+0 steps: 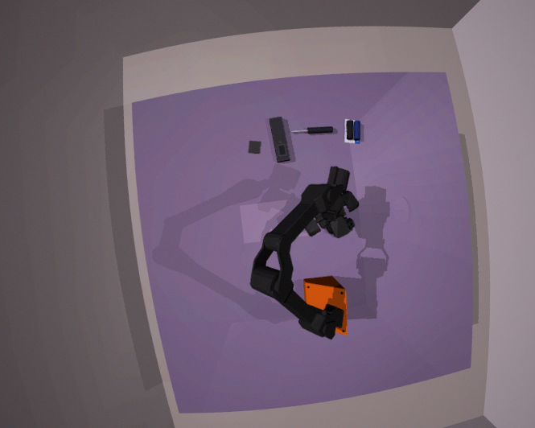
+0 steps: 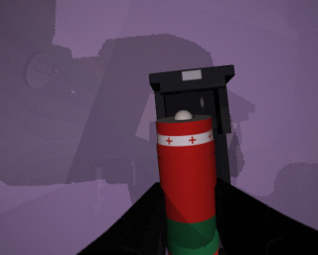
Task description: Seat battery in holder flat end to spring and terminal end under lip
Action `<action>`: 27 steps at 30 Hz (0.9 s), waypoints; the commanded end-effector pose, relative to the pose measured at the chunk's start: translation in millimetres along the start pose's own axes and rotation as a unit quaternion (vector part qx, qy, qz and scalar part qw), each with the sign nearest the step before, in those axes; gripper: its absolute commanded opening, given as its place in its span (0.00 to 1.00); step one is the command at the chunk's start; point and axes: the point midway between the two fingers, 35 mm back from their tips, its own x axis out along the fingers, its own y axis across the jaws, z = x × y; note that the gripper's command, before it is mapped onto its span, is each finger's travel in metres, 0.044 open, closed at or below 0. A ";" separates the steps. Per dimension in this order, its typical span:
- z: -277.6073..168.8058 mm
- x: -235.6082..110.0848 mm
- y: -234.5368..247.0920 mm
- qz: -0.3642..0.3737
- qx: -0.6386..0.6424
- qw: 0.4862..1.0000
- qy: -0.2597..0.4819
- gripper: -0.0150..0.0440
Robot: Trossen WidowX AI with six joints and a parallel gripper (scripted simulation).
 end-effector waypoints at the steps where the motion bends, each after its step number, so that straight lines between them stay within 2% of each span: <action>1: -3.9 0.6 -0.8 0.002 -0.004 1.000 0.020 0.38; 27: 1.0 4.6 -2.7 0.004 -0.002 0.996 0.087 0.38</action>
